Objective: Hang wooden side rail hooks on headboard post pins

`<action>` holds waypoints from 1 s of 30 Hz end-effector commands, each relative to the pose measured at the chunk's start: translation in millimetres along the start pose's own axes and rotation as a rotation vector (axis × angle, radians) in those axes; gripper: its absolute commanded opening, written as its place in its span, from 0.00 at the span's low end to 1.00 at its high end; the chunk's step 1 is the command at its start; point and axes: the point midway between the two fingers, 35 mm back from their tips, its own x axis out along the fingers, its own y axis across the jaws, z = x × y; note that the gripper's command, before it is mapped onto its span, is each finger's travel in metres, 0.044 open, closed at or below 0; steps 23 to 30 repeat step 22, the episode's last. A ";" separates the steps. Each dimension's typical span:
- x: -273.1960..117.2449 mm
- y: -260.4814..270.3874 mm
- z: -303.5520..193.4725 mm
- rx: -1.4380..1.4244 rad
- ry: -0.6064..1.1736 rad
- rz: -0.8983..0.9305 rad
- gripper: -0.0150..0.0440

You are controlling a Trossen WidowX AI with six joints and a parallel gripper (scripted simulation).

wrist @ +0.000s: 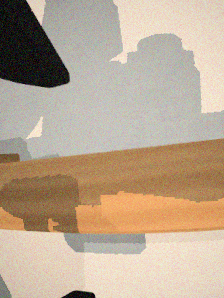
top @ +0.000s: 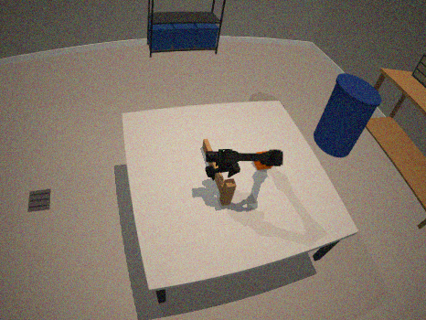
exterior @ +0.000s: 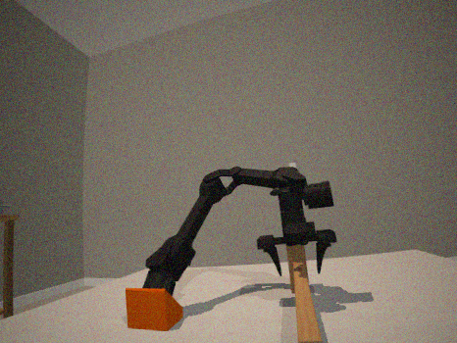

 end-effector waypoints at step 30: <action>-3.9 1.7 24.5 0.000 0.000 0.010 1.00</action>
